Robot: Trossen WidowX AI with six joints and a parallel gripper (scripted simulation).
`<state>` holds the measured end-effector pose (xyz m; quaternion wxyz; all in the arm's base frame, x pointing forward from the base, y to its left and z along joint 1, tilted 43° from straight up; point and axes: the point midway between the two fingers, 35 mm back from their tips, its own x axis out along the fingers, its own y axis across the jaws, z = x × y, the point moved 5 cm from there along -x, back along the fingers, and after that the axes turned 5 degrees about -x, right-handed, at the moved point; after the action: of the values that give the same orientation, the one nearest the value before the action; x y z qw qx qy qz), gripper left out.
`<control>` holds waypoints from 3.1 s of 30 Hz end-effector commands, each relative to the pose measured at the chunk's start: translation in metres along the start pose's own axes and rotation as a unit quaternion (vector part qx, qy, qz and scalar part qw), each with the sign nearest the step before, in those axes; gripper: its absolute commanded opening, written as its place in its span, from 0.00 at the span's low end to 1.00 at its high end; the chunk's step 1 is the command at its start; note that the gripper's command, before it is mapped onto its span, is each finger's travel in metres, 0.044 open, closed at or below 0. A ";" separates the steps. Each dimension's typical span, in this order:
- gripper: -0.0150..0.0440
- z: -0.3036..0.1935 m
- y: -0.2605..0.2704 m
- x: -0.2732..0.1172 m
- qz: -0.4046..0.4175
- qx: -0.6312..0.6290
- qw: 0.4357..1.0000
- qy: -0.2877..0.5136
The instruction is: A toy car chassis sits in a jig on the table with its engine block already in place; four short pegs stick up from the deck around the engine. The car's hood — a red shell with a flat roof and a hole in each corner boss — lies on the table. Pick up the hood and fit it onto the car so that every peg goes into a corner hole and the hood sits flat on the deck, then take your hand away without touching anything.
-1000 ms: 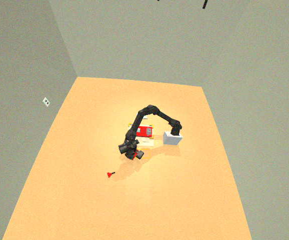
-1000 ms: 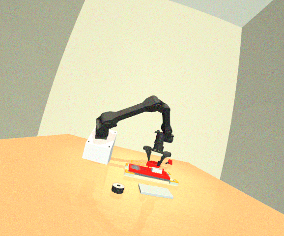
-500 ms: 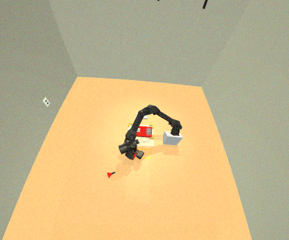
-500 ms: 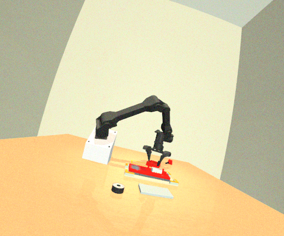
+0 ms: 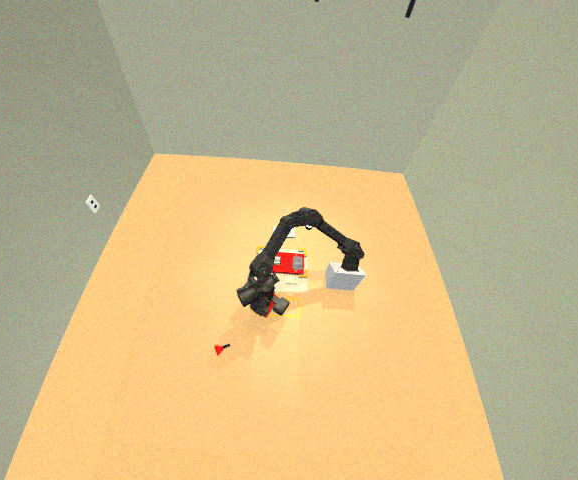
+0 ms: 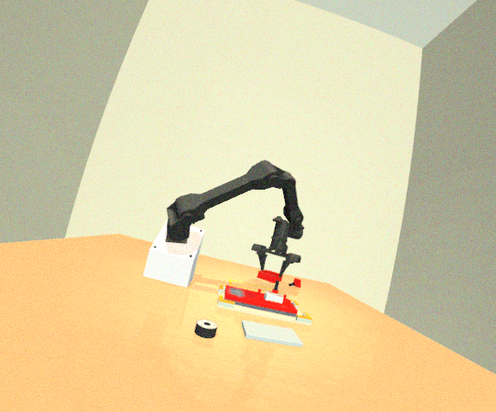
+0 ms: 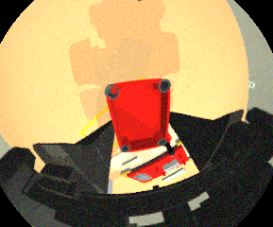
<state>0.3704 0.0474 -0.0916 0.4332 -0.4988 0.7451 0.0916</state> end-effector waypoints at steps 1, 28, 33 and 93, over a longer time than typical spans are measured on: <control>0.25 0.001 -0.002 -0.015 0.000 0.005 1.000 -0.006; 0.25 0.003 0.001 -0.037 -0.001 0.171 0.985 -0.004; 0.25 0.003 0.002 -0.037 -0.001 0.234 0.972 -0.005; 1.00 0.005 0.003 0.038 0.004 0.491 0.871 -0.002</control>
<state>0.3657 0.0267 -0.1237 0.6236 -0.2194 0.6951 -0.2826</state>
